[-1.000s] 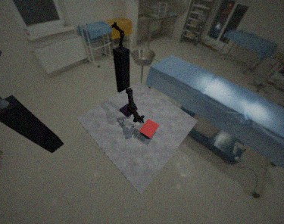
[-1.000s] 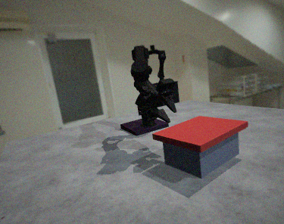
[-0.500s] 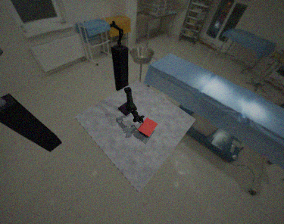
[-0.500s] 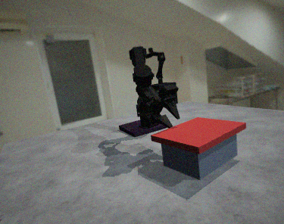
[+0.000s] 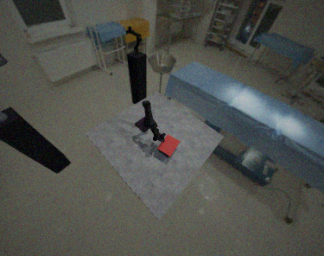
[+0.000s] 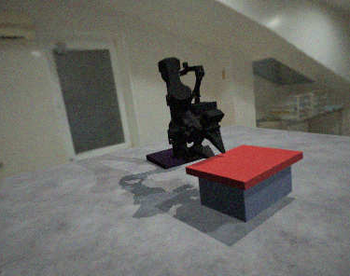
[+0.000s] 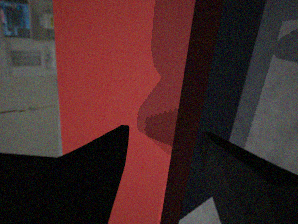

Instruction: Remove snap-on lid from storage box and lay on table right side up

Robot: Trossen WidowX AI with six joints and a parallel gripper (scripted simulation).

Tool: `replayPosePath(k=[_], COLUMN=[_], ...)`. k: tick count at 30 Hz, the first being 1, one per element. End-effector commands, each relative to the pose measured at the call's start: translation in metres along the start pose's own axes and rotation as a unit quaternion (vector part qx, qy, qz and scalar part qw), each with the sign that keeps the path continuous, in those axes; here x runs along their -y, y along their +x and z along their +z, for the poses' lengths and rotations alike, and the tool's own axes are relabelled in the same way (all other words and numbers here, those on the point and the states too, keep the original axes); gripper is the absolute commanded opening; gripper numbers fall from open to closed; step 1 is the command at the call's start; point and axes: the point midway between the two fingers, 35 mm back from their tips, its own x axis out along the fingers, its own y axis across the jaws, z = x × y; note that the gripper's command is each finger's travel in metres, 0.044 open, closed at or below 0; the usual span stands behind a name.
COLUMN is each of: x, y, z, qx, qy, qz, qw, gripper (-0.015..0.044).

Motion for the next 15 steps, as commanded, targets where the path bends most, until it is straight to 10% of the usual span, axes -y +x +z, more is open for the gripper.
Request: replayPosePath(k=[1,15], x=[0.0029,0.0029], y=[0.0016,0.0016], z=[-0.0003,-0.0003], qx=[0.001,0.001], qy=[0.004,0.004], qz=[-0.003,-0.003], qw=[1.000,1.000], gripper=[0.0143,0.0000])
